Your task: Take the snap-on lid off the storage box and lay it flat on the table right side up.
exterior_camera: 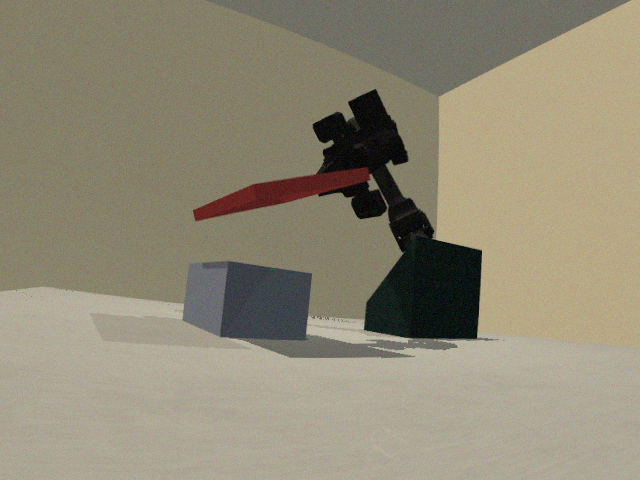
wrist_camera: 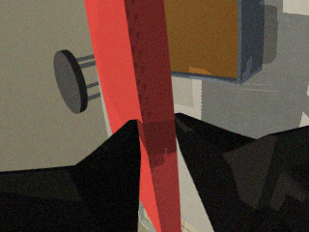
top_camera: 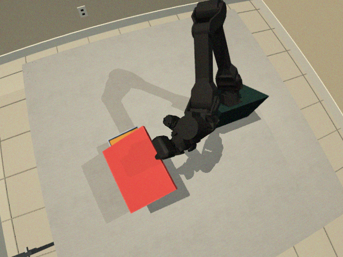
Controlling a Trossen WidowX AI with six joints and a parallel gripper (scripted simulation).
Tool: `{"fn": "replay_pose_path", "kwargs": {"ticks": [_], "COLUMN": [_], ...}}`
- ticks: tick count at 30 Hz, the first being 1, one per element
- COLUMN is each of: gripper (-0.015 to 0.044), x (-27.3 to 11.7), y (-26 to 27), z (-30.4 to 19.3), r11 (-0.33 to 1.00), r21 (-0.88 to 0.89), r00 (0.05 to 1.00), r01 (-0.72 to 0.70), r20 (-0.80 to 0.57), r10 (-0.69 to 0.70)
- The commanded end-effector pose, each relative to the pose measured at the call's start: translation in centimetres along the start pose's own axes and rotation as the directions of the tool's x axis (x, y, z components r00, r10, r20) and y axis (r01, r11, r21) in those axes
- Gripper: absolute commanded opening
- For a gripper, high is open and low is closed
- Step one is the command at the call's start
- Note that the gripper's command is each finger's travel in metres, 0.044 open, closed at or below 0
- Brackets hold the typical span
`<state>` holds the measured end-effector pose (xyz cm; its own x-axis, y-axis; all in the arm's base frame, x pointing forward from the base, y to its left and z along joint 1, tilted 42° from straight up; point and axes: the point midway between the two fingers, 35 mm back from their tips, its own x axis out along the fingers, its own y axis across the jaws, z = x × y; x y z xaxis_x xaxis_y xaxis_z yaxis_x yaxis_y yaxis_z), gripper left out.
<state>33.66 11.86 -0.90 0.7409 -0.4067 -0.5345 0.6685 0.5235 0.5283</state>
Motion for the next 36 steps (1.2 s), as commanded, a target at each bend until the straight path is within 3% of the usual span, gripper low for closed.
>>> {"fn": "replay_pose_path", "kwargs": {"ticks": [1, 36], "gripper": [0.0, 0.0], "x": [-0.1, -0.5], "y": [0.3, 0.2], "z": [-1.0, -8.0], "r11": [1.0, 1.0], "r21": [0.011, 0.016], "r00": [1.0, 1.0], "r01": [-0.008, -0.008], "r20": [0.001, -0.003], "r10": [0.008, 0.008]}}
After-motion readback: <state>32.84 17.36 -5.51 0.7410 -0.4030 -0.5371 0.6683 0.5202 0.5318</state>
